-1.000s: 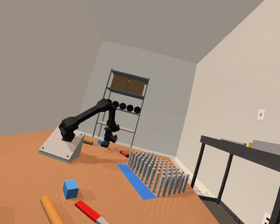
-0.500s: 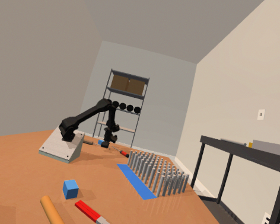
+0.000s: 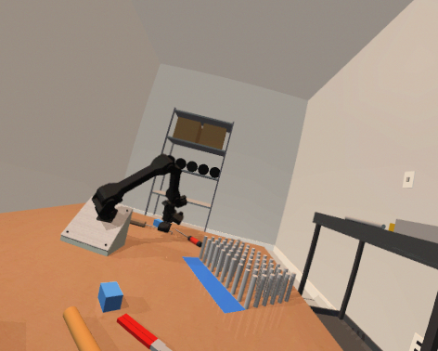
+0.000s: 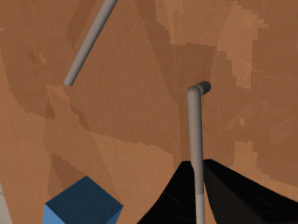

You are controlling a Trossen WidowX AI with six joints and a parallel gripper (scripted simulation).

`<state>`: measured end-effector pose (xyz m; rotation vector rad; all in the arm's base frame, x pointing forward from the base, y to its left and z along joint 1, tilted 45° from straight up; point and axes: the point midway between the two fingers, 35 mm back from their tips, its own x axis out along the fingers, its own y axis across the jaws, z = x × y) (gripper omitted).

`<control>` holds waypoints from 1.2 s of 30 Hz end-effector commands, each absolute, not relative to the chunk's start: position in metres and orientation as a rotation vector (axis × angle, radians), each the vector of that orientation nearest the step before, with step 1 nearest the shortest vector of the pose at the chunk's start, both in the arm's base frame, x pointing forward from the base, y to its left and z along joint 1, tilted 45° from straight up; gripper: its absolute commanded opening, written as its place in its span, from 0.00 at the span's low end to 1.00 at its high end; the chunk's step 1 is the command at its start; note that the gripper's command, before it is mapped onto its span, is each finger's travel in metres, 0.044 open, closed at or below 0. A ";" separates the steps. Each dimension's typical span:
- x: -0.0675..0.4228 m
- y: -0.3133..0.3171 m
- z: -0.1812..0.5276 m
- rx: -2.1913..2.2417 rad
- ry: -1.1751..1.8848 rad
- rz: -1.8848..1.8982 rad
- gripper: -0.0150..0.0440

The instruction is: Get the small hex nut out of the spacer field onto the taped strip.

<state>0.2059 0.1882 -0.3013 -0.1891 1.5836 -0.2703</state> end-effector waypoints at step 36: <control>0.205 0.183 -0.303 -0.144 1.575 -0.226 0.25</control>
